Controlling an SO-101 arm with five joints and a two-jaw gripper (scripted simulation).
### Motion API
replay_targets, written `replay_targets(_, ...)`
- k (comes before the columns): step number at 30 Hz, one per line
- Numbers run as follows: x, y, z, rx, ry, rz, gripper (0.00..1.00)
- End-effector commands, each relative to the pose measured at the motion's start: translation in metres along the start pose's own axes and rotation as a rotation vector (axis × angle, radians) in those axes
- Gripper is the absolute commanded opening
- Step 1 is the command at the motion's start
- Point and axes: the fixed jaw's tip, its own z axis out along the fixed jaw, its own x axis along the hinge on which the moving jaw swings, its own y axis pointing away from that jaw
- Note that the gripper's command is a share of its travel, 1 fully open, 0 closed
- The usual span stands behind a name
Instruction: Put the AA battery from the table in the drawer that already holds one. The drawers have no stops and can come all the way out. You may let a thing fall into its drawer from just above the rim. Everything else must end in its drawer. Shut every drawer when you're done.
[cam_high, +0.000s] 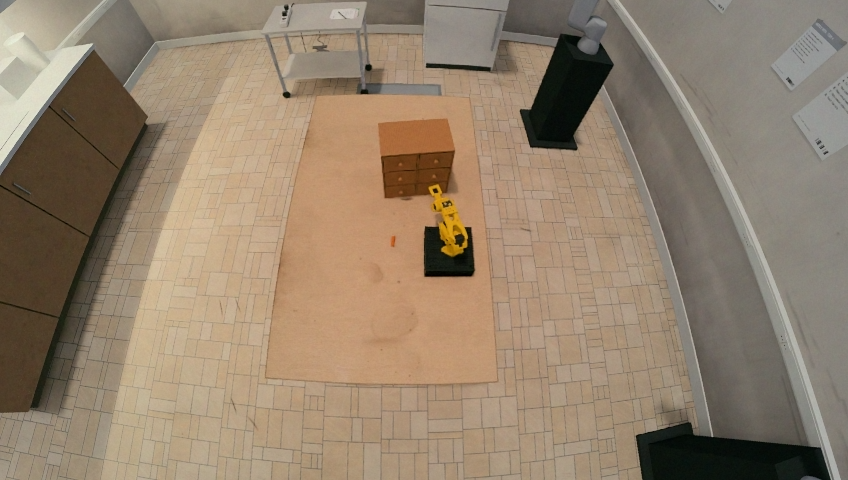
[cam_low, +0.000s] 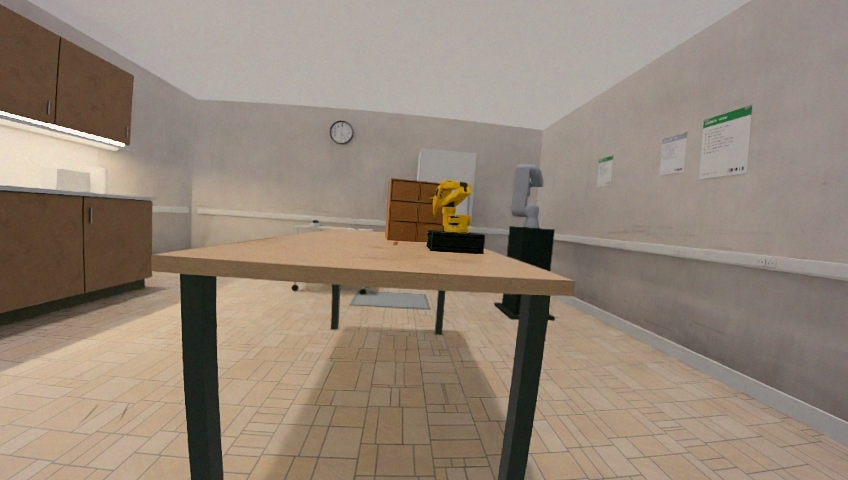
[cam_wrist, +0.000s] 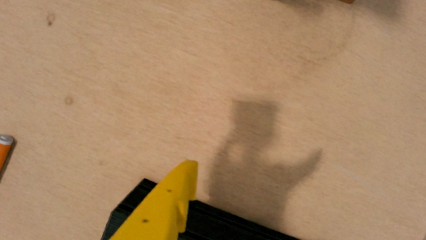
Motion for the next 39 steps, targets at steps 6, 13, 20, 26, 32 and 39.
replay_targets(6,0.0047,-0.0009,0.0018,0.002,0.018,-0.004,0.50)
replay_targets(13,0.0054,-0.0004,0.0018,0.000,0.018,-0.105,0.50)
replay_targets(20,0.0068,0.0001,0.0017,-0.005,0.017,-0.281,0.50)
replay_targets(26,0.0075,0.0004,0.0017,-0.007,0.017,-0.381,0.50)
replay_targets(32,0.0086,0.0006,0.0017,-0.011,0.015,-0.532,0.50)
replay_targets(39,0.0097,0.0006,0.0016,-0.016,0.013,-0.708,0.50)
